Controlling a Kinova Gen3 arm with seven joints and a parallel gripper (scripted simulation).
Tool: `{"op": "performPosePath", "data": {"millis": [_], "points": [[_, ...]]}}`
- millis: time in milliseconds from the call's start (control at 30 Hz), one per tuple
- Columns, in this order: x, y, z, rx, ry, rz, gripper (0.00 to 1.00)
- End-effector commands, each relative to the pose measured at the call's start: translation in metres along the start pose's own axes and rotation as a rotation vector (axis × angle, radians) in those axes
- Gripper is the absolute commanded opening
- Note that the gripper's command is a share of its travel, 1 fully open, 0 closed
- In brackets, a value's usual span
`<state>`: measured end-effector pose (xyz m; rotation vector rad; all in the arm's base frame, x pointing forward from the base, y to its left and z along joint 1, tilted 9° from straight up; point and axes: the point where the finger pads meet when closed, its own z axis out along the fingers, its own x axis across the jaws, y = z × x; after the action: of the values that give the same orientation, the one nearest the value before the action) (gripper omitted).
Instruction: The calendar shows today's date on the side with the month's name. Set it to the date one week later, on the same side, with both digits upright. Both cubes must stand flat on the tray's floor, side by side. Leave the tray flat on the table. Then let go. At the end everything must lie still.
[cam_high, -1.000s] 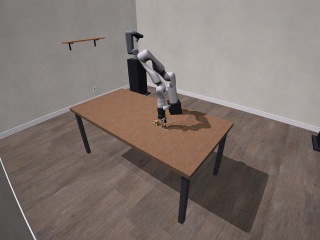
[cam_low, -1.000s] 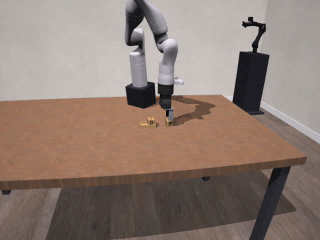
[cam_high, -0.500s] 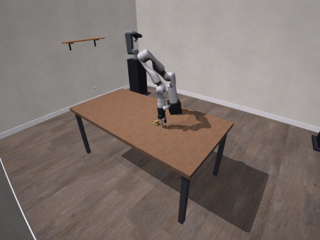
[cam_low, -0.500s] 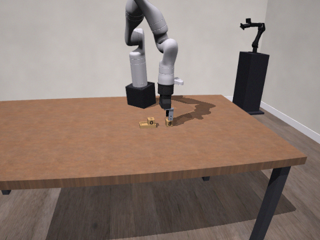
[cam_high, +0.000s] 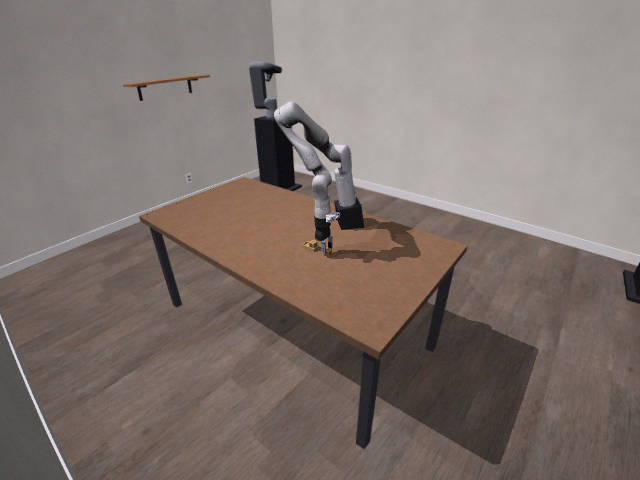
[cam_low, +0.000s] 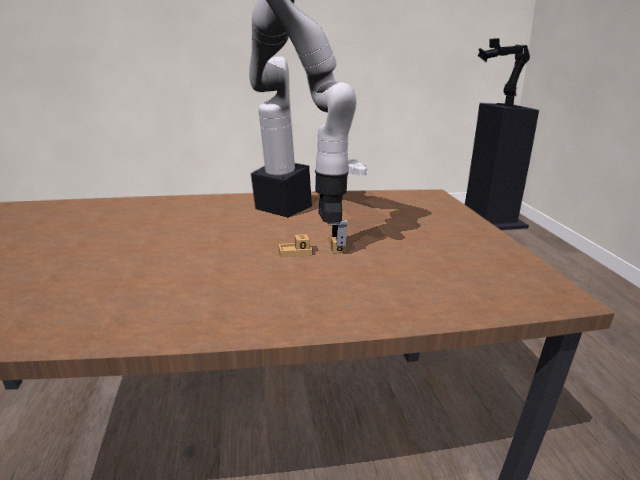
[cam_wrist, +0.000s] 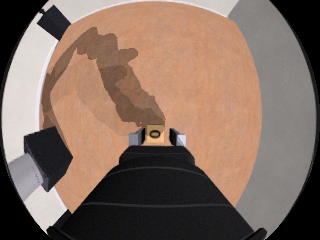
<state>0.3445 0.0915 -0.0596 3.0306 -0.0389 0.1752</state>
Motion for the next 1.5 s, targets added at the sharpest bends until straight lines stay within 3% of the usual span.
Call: {"op": "performPosePath", "data": {"millis": [0, 400, 1467], "points": [[-0.004, 0.0, 0.006, -0.001, -0.009, -0.002, 0.9], [-0.004, 0.0, 0.018, -0.001, -0.009, -0.002, 0.9], [-0.004, 0.0, 0.018, -0.001, -0.009, -0.002, 0.9]]}}
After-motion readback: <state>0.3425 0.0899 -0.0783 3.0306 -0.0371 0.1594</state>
